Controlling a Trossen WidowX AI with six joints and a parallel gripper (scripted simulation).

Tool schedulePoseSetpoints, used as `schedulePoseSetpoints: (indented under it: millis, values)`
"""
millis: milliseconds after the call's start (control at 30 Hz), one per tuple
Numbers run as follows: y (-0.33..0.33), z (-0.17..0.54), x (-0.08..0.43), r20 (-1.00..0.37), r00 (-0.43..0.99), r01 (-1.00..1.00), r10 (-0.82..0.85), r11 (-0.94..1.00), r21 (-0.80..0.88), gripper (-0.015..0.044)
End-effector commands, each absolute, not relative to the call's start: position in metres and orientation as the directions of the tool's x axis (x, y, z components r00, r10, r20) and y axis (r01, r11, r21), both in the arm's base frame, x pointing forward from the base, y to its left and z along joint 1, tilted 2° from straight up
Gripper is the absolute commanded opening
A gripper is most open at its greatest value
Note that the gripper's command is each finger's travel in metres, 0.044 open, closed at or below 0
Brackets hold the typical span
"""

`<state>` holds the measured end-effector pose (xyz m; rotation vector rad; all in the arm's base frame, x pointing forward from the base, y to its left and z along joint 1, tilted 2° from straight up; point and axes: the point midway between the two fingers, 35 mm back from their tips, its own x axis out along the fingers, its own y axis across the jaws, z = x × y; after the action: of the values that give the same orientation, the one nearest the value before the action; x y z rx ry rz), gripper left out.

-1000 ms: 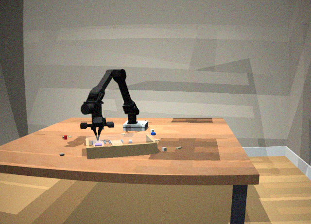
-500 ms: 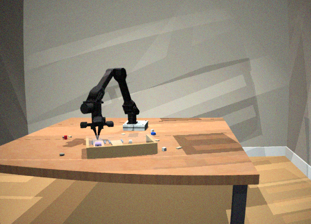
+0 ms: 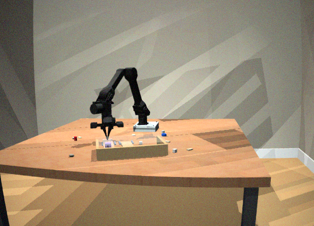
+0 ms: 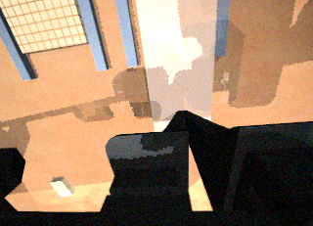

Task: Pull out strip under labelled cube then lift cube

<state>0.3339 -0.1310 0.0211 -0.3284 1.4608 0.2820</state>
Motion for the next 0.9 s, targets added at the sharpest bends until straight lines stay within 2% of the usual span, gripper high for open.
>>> schedulePoseSetpoints:
  millis: [0,867]
  values:
    - [-0.134,0.015,0.321,-0.998,0.068,-0.382,-0.007,0.924,-0.032,0.0000]
    - [-0.149,0.012,0.286,-0.998,0.065,-0.382,-0.008,0.924,-0.032,0.0000]
